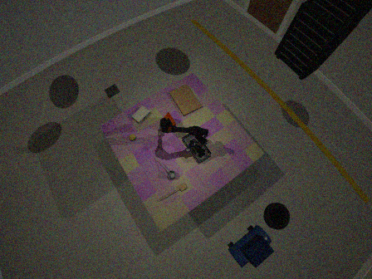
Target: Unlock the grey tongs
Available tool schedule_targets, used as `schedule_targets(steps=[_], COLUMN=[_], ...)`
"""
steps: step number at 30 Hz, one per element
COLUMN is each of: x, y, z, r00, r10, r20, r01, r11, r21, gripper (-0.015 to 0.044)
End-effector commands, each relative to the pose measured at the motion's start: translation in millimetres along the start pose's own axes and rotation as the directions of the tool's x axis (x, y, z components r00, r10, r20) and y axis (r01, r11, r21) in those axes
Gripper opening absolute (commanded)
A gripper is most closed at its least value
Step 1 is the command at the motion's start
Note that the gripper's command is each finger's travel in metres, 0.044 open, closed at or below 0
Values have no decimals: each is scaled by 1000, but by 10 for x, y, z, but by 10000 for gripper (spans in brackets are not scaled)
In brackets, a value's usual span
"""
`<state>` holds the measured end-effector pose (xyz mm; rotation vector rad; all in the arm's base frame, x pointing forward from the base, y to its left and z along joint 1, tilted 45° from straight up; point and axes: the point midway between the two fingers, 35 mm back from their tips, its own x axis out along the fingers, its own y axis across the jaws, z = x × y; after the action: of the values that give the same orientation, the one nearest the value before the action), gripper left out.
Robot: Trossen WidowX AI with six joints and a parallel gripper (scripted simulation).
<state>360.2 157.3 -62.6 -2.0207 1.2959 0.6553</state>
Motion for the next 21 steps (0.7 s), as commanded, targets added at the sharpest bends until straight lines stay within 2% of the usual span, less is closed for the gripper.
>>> schedule_targets(steps=[1,21], x=[-1,10], y=[-34,-23], z=[28,33], r00=[999,963], r10=[43,270], r20=[6,-8], r01=[-43,-265], r11=[999,952], r21=[31,151], gripper=[-150,-150])
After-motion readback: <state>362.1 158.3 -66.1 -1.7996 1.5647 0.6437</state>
